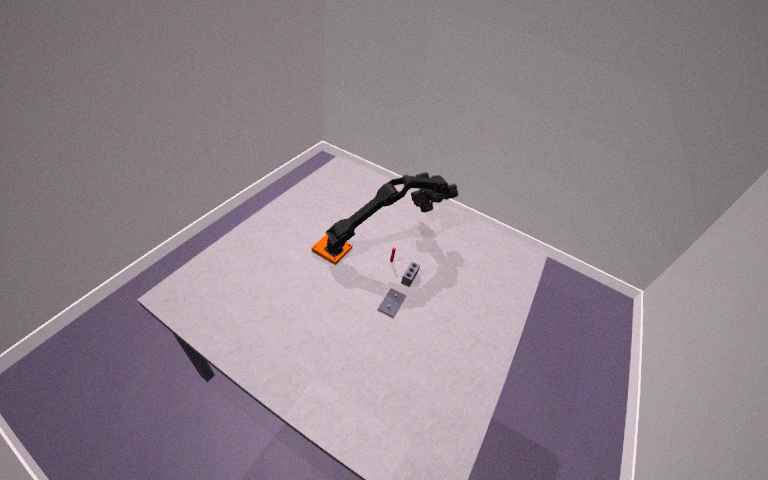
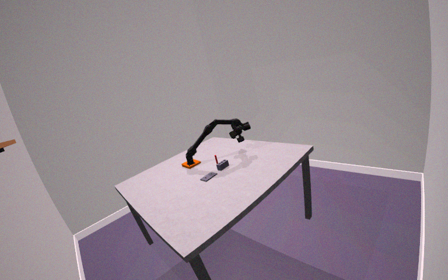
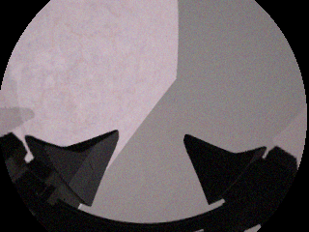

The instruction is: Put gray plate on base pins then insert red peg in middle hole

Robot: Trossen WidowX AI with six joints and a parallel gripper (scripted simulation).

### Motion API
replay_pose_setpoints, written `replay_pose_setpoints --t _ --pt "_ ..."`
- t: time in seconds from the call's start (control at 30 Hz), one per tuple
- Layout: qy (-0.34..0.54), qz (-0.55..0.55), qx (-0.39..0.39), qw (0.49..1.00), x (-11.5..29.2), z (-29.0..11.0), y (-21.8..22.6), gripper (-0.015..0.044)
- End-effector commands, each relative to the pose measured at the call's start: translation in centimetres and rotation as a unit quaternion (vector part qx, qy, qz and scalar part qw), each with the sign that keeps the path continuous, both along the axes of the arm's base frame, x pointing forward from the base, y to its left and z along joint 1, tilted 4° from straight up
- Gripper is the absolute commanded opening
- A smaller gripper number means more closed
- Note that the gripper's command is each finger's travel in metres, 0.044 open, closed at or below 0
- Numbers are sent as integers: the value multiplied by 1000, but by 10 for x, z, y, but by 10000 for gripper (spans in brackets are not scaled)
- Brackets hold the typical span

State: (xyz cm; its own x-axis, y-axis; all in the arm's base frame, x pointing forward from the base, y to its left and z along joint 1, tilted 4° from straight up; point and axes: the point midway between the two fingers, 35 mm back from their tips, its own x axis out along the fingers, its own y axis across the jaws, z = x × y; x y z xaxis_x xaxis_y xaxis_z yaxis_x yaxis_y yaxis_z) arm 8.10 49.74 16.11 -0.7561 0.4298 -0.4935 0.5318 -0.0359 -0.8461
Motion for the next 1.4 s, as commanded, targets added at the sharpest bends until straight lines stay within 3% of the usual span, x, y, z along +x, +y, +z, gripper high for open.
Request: replay_pose_setpoints --t 0.0,0.07,0.2,0.5,0.7,0.9,1.17,1.37 --pt "0 0 0 1000 0 0 0 426" --pt "-19 -3 7 1000 11 0 -5 440" --pt "-132 -13 36 990 70 -2 -42 440" --pt "-369 26 22 929 180 -6 -166 440" --pt "-475 98 -36 874 221 -6 -268 440" --pt "-521 182 -104 827 242 -4 -362 440" --pt "-523 192 -111 823 241 -5 -374 440" --pt "-523 192 -111 823 243 -36 -372 440"
